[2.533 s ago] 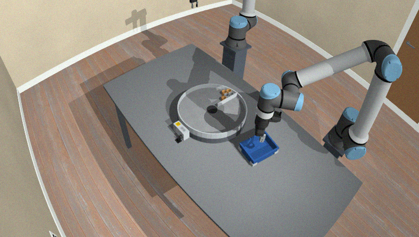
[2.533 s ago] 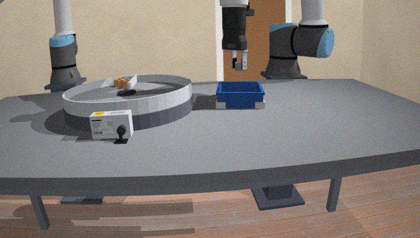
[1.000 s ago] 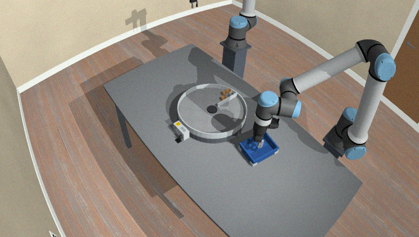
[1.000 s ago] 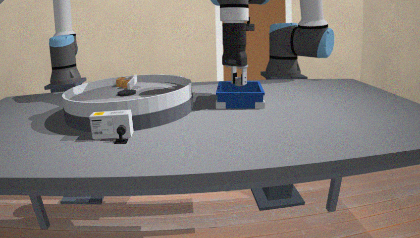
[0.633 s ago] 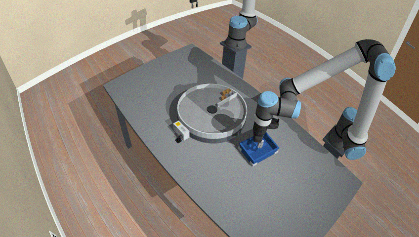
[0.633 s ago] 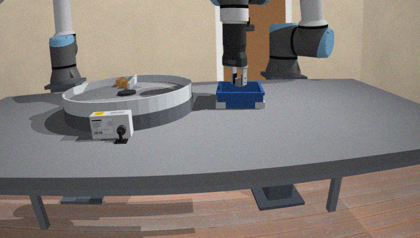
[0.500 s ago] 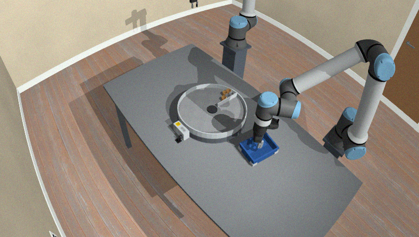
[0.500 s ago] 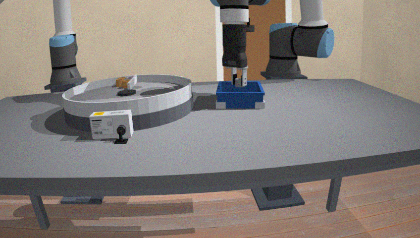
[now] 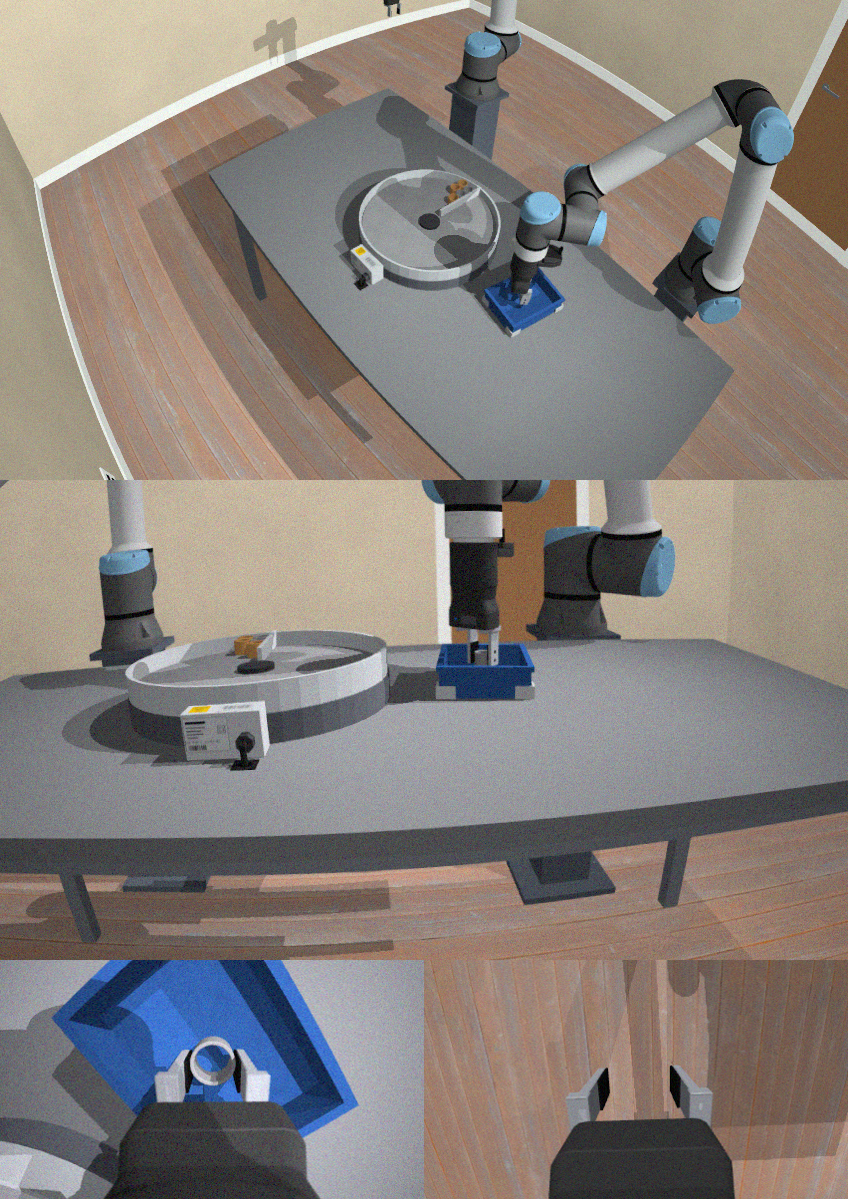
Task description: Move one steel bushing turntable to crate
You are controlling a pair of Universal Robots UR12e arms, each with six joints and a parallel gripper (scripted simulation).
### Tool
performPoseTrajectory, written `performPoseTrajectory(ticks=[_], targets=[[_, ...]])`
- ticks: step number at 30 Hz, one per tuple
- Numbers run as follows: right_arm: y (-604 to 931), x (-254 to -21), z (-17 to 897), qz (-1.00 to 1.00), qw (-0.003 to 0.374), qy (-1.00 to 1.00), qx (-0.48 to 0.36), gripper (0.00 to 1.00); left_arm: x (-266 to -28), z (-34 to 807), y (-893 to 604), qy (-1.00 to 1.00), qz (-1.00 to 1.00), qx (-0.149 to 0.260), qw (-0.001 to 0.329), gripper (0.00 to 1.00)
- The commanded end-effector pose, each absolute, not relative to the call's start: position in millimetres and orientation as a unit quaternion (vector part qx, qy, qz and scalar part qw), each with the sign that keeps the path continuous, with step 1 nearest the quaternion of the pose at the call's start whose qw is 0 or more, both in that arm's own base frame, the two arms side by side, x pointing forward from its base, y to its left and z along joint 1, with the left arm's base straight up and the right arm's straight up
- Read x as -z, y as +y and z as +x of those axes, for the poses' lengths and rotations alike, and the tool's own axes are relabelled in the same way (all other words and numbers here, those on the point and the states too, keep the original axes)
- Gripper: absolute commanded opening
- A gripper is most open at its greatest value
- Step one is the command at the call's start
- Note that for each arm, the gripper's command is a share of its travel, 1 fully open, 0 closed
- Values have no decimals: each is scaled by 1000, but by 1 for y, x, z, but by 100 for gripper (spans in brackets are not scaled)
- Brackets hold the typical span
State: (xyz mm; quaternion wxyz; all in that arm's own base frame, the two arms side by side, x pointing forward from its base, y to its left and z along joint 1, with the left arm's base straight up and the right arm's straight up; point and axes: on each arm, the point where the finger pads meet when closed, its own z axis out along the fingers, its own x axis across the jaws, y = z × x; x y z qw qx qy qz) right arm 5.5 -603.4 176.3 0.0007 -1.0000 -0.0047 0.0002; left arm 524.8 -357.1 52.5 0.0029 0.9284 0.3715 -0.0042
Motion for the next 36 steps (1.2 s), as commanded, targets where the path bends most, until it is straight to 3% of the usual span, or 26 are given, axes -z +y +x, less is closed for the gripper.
performPoseTrajectory(ticks=[1, 36], targets=[[-604, -177, 6, -1000, 0, -5, 0, 100, -46, 525, -358, 372, 928, 4, 4, 0], [-604, -177, 6, -1000, 0, -5, 0, 100, -36, 525, -358, 372, 928, 4, 4, 0]])
